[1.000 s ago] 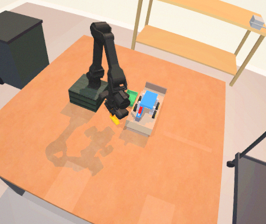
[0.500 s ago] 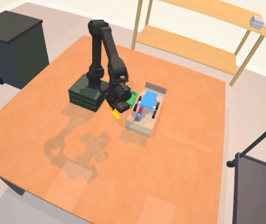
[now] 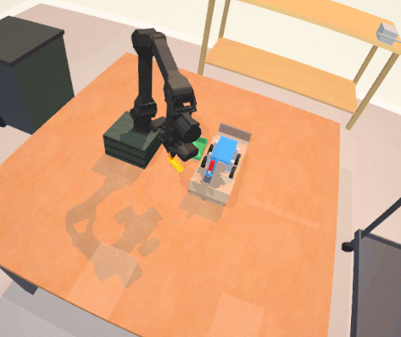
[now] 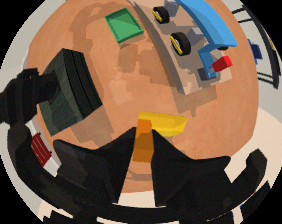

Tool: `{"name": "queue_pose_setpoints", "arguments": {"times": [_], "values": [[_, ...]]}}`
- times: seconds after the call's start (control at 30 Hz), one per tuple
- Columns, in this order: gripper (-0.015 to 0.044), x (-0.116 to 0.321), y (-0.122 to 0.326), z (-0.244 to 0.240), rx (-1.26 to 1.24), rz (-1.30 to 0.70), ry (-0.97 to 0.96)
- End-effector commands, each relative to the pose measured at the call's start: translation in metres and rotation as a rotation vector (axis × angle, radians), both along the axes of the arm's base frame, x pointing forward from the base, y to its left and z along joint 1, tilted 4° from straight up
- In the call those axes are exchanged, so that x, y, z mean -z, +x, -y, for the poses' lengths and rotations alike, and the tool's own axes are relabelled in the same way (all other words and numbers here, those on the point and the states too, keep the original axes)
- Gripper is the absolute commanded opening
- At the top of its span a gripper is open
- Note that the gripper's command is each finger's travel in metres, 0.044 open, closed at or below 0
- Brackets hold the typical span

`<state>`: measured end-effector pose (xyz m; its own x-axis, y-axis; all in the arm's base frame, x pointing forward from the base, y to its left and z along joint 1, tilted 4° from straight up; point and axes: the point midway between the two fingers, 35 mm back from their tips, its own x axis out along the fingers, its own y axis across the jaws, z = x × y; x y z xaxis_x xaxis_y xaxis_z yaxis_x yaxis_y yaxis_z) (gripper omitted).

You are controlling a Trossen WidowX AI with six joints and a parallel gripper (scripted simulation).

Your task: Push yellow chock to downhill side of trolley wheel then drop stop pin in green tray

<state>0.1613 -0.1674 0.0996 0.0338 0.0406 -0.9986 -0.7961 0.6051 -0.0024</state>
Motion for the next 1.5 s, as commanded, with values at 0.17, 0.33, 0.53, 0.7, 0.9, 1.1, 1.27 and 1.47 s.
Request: {"name": "queue_pose_setpoints", "arguments": {"times": [0.17, 0.33, 0.53, 0.7, 0.9, 1.1, 1.27, 1.47], "values": [[0.0000, -0.005, 0.001, 0.000, 0.038, 0.001, 0.004], [0.0000, -0.005, 0.001, 0.000, 0.207, -0.007, 0.010], [0.0000, -0.005, 0.001, 0.000, 0.413, -0.016, 0.017], [0.0000, -0.005, 0.001, 0.000, 0.585, -0.024, 0.024], [0.0000, -0.006, 0.001, 0.000, 0.792, -0.034, 0.031], [0.0000, -0.006, 0.001, 0.000, 0.975, -0.043, 0.037], [0.0000, -0.006, 0.001, 0.000, 0.980, -0.043, 0.037], [0.0000, -0.005, 0.007, -0.012, 1.022, -0.045, 0.040]]}}
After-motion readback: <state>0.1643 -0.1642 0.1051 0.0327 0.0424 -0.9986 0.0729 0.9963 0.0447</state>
